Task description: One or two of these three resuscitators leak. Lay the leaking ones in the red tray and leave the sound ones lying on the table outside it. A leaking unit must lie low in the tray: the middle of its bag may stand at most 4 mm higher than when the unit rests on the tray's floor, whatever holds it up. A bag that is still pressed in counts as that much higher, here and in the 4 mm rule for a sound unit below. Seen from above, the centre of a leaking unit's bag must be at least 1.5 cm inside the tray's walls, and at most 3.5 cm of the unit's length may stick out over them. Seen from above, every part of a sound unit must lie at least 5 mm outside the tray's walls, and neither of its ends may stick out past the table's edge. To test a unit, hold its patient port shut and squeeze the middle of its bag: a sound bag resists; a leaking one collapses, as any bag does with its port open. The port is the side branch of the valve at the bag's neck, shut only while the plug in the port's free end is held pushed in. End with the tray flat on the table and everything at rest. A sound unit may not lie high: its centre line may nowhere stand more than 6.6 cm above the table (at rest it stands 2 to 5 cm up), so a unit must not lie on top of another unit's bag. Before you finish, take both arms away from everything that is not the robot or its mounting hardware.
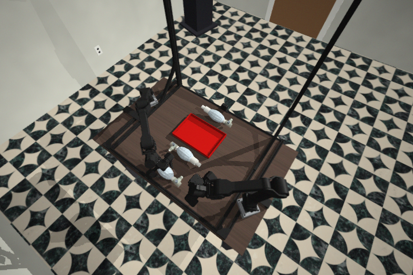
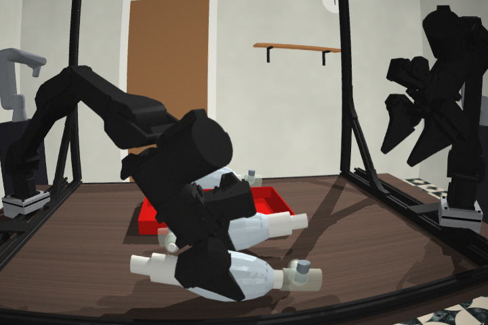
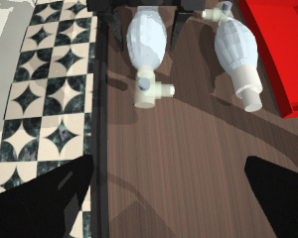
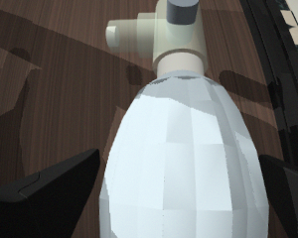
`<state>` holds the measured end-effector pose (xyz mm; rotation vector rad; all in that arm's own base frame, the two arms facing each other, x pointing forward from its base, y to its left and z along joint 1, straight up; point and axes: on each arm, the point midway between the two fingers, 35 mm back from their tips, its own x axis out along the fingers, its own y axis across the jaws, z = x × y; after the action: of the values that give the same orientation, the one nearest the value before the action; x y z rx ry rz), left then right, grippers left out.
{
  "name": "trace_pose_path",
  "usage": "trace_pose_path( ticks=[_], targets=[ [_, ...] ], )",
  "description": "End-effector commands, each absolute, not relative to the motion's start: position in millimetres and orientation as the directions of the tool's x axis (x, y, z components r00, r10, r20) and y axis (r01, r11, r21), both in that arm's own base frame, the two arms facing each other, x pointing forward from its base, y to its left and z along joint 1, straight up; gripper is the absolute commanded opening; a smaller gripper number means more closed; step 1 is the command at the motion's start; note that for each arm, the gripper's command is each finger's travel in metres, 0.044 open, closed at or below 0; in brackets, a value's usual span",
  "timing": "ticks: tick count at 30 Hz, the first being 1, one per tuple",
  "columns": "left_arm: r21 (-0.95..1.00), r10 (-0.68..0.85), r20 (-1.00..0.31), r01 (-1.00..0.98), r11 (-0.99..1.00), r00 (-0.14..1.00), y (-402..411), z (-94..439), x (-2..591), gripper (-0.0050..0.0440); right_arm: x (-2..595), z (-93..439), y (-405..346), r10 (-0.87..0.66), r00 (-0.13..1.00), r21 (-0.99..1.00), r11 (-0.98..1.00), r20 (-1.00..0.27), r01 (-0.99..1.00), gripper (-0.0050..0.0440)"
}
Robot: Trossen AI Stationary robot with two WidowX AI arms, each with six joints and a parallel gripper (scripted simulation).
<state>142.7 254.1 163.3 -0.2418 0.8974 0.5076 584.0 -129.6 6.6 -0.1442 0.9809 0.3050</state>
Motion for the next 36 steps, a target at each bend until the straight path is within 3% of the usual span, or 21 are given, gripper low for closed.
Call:
trace_pose_path(
  ticks=[1, 12, 13, 17, 36],
  targets=[
    [0.008, 0.319, -0.795, -0.517, 0.856, 0.516, 254, 163, 143, 0.044, 584, 7, -130, 0.189, 0.518, 0.017, 0.948, -0.834, -0.318, 0.044],
    [0.008, 0.319, -0.795, -0.517, 0.856, 0.516, 254, 163, 143, 0.044, 584, 7, -130, 0.189, 0.518, 0.017, 0.948, -0.834, -0.318, 0.044],
    [0.008, 0.319, -0.795, -0.517, 0.856, 0.516, 254, 163, 143, 0.044, 584, 77, -130, 0.189, 0.518, 0.017, 0.948, -0.834, -0.318, 0.044],
    [0.008, 0.319, -0.795, -0.517, 0.856, 0.516, 254, 163, 143, 0.044, 584, 96, -130, 0.189, 0.518, 0.017, 0.948, -0.834, -0.318, 0.044],
    [0.008, 0.319, -0.795, -0.517, 0.856, 0.516, 254, 163, 143, 0.044, 584, 97, -129, 0.193, 0.499, 0.029, 0.948, -0.845, -0.317, 0.044]
  ],
)
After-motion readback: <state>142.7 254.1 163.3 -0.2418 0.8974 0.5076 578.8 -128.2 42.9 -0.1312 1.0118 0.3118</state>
